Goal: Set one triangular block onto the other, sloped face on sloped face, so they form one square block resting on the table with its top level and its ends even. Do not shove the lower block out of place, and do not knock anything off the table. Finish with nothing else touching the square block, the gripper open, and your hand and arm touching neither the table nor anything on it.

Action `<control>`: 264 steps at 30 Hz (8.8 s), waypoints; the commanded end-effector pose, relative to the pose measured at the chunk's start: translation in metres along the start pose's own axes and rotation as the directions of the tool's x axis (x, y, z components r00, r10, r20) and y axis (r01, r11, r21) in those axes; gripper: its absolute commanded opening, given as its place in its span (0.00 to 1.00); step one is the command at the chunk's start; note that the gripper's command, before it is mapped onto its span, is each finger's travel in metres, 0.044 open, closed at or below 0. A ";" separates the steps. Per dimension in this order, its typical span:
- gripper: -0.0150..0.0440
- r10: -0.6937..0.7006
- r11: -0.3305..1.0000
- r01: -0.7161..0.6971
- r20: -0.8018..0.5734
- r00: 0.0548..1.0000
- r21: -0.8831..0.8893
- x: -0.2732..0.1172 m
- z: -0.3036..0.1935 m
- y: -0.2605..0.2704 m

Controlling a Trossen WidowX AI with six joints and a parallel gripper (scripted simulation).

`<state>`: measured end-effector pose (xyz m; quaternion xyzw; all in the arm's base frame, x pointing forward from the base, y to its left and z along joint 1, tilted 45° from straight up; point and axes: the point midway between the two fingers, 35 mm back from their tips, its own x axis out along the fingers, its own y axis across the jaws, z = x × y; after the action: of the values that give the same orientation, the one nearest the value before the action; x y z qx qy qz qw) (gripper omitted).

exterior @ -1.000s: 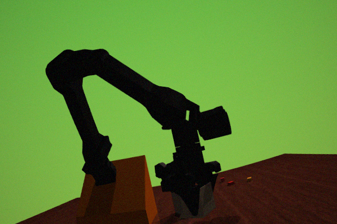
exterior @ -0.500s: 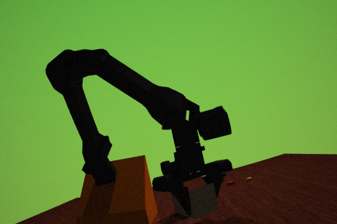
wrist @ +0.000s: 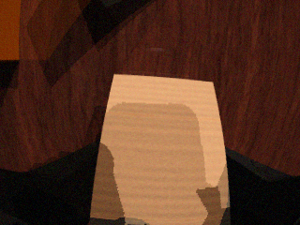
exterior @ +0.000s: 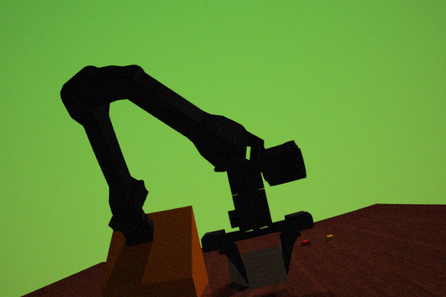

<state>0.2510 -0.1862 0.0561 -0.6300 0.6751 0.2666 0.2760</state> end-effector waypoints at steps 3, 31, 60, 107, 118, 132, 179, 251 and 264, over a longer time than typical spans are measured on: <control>0.25 0.003 0.980 -0.003 0.000 1.000 0.199 0.000 0.000 0.000; 0.25 0.003 0.386 -0.001 0.000 1.000 0.922 0.000 0.001 0.001; 0.25 0.003 -0.574 0.002 0.000 1.000 0.819 0.000 0.001 0.001; 0.25 0.004 -0.832 0.003 -0.001 1.000 -0.555 0.000 0.002 0.001; 0.25 0.001 -0.843 0.000 -0.001 1.000 -0.538 0.015 0.001 0.001; 0.25 -0.001 -0.852 -0.003 -0.003 1.000 -0.524 0.027 0.001 0.001; 1.00 0.147 -0.837 0.072 -0.097 0.984 -0.542 -0.039 0.023 -0.007; 1.00 0.220 -0.852 0.003 -0.353 0.910 -0.524 0.021 0.014 -0.007; 0.78 0.224 -0.851 0.002 -0.360 0.906 -0.524 0.029 0.009 -0.003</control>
<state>0.2536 -0.1990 0.0289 -0.2715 0.0429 0.8004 -0.5327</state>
